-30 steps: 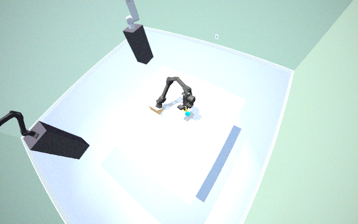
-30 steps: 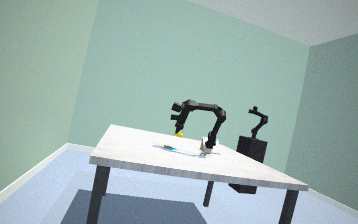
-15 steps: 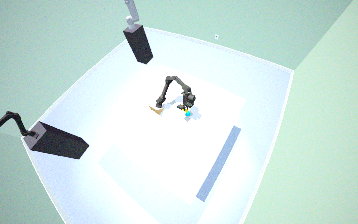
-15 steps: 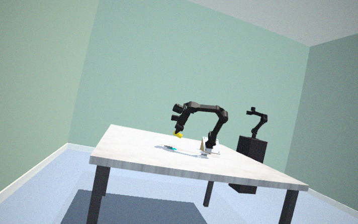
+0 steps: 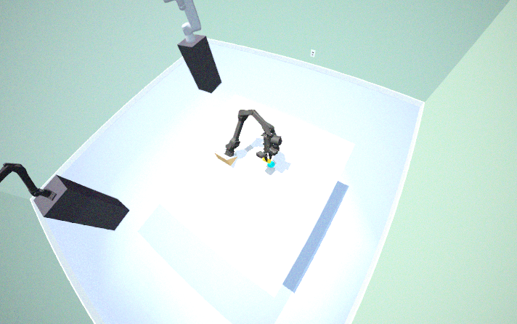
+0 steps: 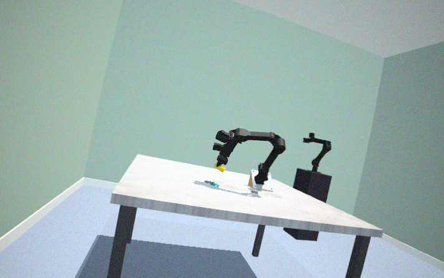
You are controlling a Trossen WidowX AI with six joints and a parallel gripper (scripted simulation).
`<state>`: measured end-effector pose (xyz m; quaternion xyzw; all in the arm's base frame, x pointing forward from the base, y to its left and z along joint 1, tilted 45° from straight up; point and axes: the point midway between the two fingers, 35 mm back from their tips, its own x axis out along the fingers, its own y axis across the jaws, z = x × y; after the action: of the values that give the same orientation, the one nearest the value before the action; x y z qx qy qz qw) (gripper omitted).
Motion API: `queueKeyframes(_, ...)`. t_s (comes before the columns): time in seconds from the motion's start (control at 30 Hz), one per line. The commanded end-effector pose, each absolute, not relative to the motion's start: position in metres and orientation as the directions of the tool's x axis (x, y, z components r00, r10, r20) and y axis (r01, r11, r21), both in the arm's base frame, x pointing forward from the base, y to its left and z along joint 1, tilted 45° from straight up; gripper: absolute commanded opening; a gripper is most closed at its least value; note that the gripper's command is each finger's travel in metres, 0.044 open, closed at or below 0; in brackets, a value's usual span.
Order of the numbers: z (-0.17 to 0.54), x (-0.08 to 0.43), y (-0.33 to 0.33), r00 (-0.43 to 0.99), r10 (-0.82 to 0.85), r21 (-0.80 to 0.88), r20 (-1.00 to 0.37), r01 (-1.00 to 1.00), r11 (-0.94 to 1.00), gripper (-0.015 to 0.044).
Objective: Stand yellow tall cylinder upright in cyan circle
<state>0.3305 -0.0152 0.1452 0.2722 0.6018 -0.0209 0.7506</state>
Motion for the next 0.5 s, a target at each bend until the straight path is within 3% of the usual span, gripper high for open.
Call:
queueKeyframes(0.0, 0.1441, 0.3302, -0.0152, 0.293, 0.269, 0.368, -0.917, 0.368, 0.854, 0.0105)
queueKeyframes(0.47, 0.1423, 0.3314, -0.0143, 0.351, 0.202, 0.337, -0.914, 0.381, 0.861, 0.0105)
